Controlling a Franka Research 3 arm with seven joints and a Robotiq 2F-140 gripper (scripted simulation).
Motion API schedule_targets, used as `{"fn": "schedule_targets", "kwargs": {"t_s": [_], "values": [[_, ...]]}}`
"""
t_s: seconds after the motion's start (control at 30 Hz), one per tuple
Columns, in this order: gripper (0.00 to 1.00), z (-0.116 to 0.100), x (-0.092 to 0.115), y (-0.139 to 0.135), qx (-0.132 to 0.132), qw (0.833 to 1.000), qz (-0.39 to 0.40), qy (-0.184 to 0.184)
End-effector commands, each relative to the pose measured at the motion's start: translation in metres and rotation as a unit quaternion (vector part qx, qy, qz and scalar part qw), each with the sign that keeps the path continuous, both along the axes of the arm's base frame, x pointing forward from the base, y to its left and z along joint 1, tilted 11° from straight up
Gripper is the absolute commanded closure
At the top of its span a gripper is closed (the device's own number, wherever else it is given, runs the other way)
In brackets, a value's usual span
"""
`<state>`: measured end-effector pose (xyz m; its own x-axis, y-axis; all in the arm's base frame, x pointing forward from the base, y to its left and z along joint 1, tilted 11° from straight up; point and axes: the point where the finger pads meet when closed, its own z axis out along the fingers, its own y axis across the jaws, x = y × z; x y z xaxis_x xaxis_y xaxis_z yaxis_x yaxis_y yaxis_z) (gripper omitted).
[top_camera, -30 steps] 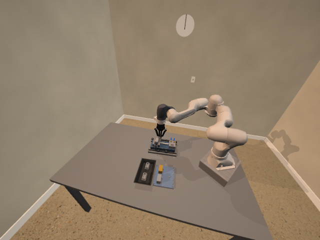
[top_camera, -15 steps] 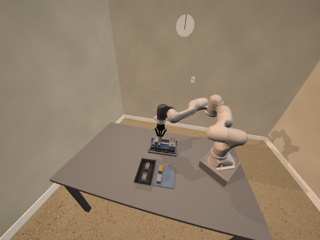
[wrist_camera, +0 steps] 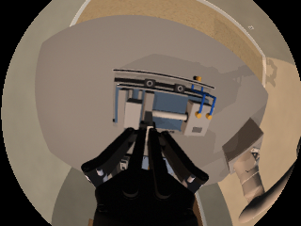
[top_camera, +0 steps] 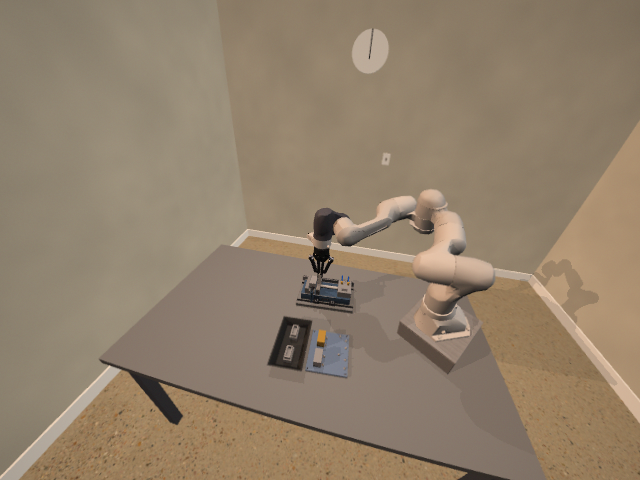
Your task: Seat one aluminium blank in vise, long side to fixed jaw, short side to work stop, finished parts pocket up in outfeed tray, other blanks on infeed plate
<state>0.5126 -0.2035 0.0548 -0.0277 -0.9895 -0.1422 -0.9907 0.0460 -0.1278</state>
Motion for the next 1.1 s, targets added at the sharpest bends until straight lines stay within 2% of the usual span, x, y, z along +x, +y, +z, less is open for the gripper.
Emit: {"fn": "schedule_targets", "kwargs": {"t_s": [0.0,1.07], "values": [[1.00,-0.0008,0.0012,0.0007,0.000,1.000,-0.002,0.000],[1.00,0.0001,0.0081,0.0003,0.000,1.000,-0.002,0.000]]}}
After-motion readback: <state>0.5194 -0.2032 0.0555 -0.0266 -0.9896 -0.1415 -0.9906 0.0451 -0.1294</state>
